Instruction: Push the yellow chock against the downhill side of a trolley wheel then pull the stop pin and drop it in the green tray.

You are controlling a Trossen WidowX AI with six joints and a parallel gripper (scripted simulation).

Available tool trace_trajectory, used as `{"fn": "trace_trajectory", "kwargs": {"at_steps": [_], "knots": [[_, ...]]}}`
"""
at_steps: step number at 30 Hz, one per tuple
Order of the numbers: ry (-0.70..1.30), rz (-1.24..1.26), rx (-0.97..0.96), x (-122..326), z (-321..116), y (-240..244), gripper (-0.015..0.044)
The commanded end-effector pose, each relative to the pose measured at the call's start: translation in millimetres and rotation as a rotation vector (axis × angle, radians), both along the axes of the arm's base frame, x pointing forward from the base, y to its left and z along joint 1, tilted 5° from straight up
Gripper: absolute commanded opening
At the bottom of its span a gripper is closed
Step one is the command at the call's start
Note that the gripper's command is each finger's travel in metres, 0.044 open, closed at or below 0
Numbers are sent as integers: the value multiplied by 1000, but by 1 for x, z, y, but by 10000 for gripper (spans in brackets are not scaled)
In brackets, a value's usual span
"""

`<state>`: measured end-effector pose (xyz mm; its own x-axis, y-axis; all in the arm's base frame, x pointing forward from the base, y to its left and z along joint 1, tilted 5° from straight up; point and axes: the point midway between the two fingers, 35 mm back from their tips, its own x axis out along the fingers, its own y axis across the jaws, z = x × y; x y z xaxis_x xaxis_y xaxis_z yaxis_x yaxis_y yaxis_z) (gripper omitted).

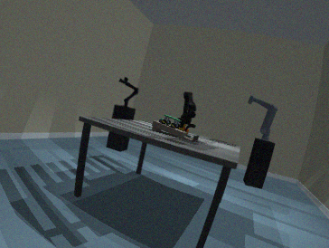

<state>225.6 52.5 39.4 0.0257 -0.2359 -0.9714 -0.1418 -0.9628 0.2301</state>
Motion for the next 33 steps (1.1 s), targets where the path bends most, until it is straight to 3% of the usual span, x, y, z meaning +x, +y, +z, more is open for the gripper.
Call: {"fn": "trace_trajectory", "kwargs": {"at_steps": [1, 33], "knots": [[-5, -2, -1, 1, -1, 3, 190], [-5, -2, 0, 2, -13, 18, 190]]}}
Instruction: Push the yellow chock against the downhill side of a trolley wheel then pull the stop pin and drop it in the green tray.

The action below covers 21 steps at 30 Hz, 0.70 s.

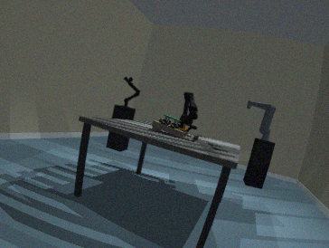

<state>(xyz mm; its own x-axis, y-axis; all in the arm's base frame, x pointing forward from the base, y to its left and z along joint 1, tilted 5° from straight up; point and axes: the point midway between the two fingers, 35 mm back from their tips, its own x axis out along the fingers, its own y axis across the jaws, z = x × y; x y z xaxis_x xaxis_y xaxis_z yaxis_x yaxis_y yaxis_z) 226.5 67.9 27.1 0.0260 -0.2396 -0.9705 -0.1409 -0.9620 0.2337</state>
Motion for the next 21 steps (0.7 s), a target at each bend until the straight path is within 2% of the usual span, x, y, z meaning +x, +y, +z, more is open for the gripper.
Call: {"fn": "trace_trajectory", "kwargs": {"at_steps": [1, 21], "knots": [[-5, -3, 4, 1, -1, 3, 190], [-5, -3, 5, 3, -8, 11, 190]]}}
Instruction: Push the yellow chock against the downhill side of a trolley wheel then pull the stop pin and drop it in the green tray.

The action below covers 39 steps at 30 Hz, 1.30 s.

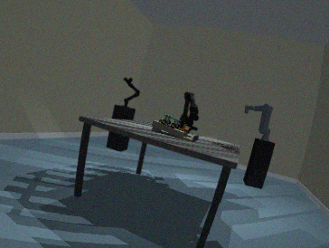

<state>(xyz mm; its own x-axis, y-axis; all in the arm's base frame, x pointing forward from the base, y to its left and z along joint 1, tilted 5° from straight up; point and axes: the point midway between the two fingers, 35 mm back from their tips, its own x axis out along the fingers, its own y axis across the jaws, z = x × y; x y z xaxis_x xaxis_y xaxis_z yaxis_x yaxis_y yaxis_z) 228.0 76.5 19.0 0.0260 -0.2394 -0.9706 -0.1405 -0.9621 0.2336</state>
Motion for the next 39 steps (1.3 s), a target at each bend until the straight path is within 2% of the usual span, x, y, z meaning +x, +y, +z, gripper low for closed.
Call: {"fn": "trace_trajectory", "kwargs": {"at_steps": [1, 38, 39], "knots": [[-5, -3, 5, 2, -1, 3, 190], [-5, -3, 5, 5, -4, 11, 190], [-1, 1, 4, 4, -5, 10, 216]]}}
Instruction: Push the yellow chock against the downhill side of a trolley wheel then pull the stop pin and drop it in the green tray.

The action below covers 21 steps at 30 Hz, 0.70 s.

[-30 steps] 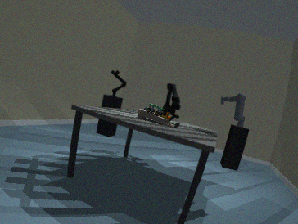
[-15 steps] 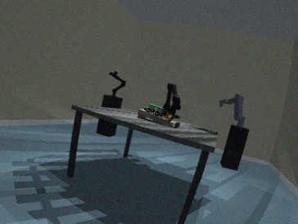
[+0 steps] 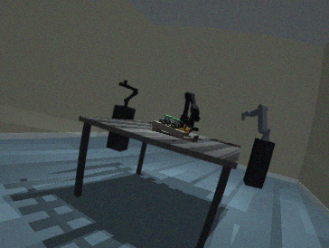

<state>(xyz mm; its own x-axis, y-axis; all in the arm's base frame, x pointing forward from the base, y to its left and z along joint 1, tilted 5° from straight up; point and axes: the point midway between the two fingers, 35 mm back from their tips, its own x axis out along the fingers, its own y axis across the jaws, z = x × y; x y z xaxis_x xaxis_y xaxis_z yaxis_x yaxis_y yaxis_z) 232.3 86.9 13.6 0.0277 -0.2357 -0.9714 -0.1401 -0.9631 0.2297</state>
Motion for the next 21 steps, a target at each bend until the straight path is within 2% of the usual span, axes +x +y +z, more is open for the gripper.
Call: {"fn": "trace_trajectory", "kwargs": {"at_steps": [1, 5, 10, 17, 21], "knots": [[0, 0, 0, 0, 0, 0, 242], [0, 0, 0, 0, 0, 0, 340], [0, 0, 0, 0, 1, 0, 340], [-3, -4, 2, -4, 26, 0, 340], [-3, -4, 2, -5, 37, 1, 440]]}}
